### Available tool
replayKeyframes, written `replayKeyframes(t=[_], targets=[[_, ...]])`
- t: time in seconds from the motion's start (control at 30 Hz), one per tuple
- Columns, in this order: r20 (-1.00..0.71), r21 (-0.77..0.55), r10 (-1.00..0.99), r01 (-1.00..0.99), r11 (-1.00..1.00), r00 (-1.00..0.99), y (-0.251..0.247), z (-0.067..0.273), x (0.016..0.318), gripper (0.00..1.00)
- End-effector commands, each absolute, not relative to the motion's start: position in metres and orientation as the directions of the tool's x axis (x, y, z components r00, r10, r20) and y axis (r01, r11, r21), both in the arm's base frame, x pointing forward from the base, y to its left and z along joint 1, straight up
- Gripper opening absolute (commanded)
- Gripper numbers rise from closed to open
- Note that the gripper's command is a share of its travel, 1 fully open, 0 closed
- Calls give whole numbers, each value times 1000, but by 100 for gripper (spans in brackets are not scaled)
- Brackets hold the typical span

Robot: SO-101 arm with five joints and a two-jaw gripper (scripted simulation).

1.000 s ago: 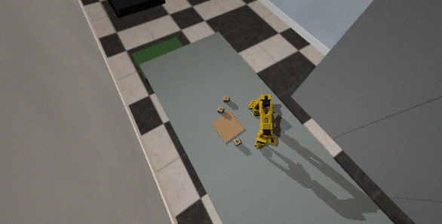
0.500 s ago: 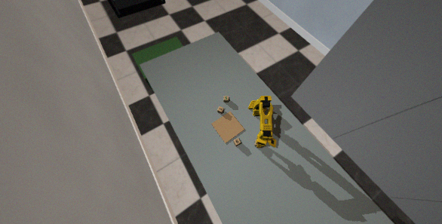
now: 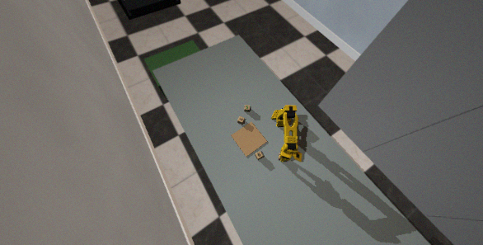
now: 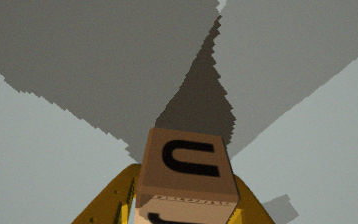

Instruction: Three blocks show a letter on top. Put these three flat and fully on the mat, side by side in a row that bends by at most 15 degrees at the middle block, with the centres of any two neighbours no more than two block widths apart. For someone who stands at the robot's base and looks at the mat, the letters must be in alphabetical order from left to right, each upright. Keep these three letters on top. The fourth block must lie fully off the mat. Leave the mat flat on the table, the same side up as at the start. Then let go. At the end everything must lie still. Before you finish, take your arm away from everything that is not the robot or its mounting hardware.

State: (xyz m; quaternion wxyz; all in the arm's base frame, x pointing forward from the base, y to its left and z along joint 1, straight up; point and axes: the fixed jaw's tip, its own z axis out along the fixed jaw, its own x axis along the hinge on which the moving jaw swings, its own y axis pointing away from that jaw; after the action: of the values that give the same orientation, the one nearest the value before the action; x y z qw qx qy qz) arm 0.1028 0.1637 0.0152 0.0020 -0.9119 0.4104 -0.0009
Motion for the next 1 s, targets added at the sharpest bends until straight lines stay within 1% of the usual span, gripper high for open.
replayKeyframes(t=[0.0, 0.13, 0.33, 0.43, 0.73, 0.97], targets=[[-30, -107, -747, -746, -658, 664, 177, 32, 113, 16], [-30, -107, -747, -746, -658, 664, 177, 32, 113, 14], [-30, -107, -747, -746, -658, 664, 177, 32, 113, 3], [-30, -107, -747, -746, -658, 664, 177, 32, 113, 0], [-30, -107, -747, -746, -658, 664, 177, 34, 113, 0], [-30, -107, -747, -746, -658, 664, 178, 48, 113, 0]])
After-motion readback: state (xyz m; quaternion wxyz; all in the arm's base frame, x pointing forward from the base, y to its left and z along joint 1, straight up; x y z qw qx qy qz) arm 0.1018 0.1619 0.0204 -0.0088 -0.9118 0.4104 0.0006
